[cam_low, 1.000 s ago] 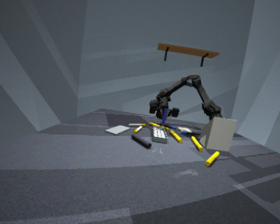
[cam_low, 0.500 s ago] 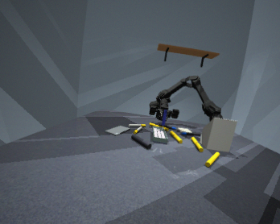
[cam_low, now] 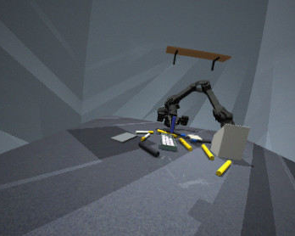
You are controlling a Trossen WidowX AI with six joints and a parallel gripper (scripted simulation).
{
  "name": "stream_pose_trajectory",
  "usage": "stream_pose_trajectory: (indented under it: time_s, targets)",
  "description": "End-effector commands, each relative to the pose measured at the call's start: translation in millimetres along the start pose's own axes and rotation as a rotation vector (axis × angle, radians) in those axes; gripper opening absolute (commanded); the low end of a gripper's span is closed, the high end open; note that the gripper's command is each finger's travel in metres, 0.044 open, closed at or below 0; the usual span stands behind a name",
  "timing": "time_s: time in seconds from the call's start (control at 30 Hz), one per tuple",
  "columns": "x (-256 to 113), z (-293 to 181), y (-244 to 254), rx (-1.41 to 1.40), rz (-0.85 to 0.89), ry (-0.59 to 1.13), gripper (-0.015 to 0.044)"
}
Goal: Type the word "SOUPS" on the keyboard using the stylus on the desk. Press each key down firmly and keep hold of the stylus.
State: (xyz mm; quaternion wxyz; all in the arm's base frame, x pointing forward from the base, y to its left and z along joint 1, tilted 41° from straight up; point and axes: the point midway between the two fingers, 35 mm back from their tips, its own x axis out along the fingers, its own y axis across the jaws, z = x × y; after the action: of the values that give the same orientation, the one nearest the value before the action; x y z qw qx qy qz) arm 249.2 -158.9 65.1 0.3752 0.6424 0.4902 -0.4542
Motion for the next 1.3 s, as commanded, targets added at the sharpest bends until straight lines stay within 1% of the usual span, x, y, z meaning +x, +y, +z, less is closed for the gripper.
stream_pose_trajectory:
  time_s: [0.0,1.27]
  targets:
    - [2,2,0,-0.002,-0.005,-0.001,0.0081]
    - [8,13,0,-0.002,-0.005,-0.002,0.0081]
